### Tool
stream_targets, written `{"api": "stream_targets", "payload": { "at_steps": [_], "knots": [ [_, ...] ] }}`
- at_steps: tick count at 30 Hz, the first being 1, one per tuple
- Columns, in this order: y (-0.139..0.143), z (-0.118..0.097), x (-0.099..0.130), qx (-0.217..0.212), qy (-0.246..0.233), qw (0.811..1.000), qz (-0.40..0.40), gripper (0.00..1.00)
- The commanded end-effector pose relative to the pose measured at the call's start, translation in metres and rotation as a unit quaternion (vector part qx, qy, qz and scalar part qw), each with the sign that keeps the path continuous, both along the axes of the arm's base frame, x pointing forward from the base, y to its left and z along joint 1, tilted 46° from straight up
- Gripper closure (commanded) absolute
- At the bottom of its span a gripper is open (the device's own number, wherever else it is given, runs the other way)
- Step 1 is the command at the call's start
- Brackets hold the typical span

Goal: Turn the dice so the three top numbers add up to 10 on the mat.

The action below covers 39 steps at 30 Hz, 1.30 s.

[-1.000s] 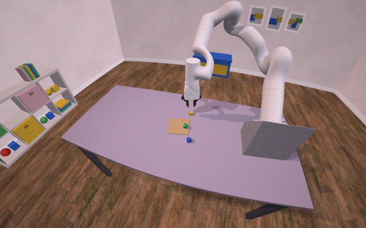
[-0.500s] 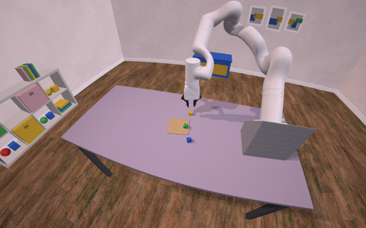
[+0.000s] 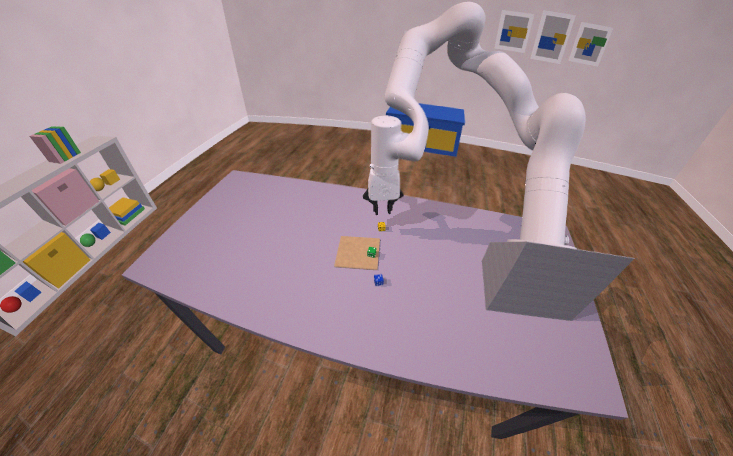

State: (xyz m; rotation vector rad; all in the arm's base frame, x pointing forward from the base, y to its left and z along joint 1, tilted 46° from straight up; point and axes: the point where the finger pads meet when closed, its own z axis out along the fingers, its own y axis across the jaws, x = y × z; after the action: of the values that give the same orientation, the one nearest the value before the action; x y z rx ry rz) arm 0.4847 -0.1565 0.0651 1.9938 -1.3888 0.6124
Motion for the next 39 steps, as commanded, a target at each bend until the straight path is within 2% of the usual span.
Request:
{"api": "stream_targets", "payload": {
  "at_steps": [1, 39],
  "knots": [
    [-0.001, -0.001, 0.001, 0.000, 0.000, 1.000, 0.000, 0.58],
    [-0.033, -0.031, 0.002, 0.000, 0.000, 1.000, 0.000, 0.58]
  ]
}}
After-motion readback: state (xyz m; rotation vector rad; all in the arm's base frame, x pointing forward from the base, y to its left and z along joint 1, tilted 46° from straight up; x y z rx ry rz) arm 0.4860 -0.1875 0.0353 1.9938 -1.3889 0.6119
